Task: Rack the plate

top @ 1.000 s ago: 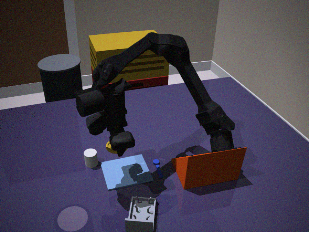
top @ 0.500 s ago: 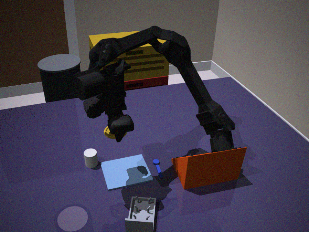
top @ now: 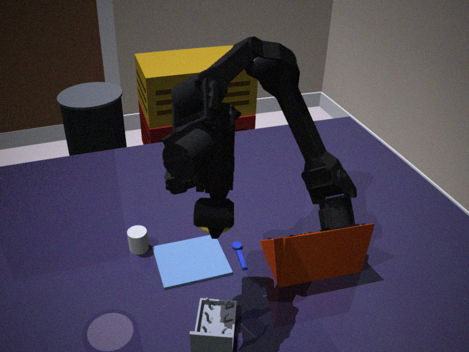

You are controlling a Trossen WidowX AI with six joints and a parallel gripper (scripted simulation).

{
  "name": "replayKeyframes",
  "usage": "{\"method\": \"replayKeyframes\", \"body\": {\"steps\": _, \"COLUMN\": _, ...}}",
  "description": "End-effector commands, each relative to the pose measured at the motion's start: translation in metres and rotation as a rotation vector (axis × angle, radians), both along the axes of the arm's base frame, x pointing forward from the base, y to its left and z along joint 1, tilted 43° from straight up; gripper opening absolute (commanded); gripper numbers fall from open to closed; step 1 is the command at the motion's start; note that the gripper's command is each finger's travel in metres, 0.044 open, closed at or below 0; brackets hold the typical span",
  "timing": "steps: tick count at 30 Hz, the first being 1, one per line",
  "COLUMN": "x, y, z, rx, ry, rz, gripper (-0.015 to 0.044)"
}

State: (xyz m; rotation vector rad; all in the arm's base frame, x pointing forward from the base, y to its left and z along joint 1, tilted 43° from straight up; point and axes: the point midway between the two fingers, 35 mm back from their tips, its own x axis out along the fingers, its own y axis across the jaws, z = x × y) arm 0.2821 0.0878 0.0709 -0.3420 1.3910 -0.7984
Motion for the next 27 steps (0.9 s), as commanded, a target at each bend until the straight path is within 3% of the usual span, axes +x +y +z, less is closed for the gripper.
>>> {"method": "replayKeyframes", "body": {"steps": 1, "x": -0.008, "y": 0.004, "z": -0.007, "rx": -0.001, "ry": -0.037, "rz": -0.051, "gripper": 0.0000}}
{"method": "replayKeyframes", "body": {"steps": 8, "x": -0.009, "y": 0.001, "z": -0.011, "rx": 0.020, "ry": -0.004, "rz": -0.044, "gripper": 0.0000}}
{"method": "replayKeyframes", "body": {"steps": 27, "x": -0.017, "y": -0.027, "z": -0.058, "rx": 0.355, "ry": 0.319, "rz": 0.106, "gripper": 0.0000}}
